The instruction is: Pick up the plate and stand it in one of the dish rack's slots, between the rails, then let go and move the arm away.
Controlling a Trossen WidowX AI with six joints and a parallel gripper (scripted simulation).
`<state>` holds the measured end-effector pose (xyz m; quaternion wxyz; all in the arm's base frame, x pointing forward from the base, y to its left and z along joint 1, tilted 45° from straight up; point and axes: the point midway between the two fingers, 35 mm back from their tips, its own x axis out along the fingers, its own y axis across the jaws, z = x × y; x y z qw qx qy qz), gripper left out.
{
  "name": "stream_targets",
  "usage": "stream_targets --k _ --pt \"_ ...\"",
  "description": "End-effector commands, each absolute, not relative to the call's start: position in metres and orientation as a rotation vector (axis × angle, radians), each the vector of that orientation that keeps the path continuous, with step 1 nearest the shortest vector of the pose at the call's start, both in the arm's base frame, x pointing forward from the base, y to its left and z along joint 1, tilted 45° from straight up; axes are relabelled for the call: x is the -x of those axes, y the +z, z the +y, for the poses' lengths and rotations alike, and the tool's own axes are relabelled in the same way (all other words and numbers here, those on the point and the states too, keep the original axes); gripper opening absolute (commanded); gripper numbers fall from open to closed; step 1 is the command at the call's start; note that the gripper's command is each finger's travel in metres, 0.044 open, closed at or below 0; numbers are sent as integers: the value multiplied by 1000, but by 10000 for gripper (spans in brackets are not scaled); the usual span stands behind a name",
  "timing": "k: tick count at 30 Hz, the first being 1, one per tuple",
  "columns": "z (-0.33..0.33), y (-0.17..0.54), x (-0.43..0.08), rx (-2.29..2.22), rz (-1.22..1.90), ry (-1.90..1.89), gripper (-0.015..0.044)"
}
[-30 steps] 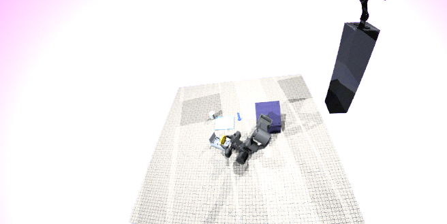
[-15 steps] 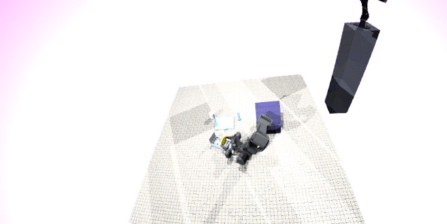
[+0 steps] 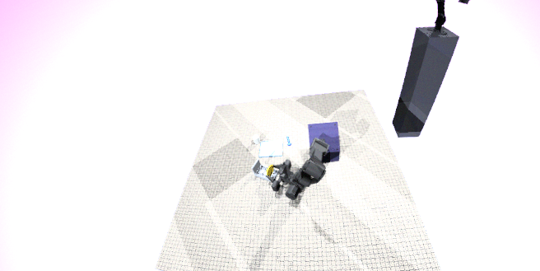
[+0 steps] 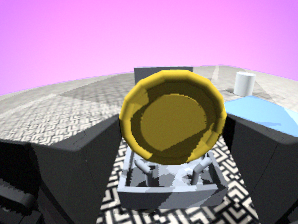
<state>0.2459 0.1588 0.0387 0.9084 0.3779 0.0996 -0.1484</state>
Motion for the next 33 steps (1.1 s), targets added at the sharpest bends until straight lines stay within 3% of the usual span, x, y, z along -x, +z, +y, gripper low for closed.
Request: stream_targets --k 1,8,23,33 --pt "159 39 -246 -780 206 -306 400" --pt "156 43 -247 -780 207 -308 400" --pt "83 127 -261 -775 190 -305 400" --pt "73 115 -275 -585 309 -344 400"
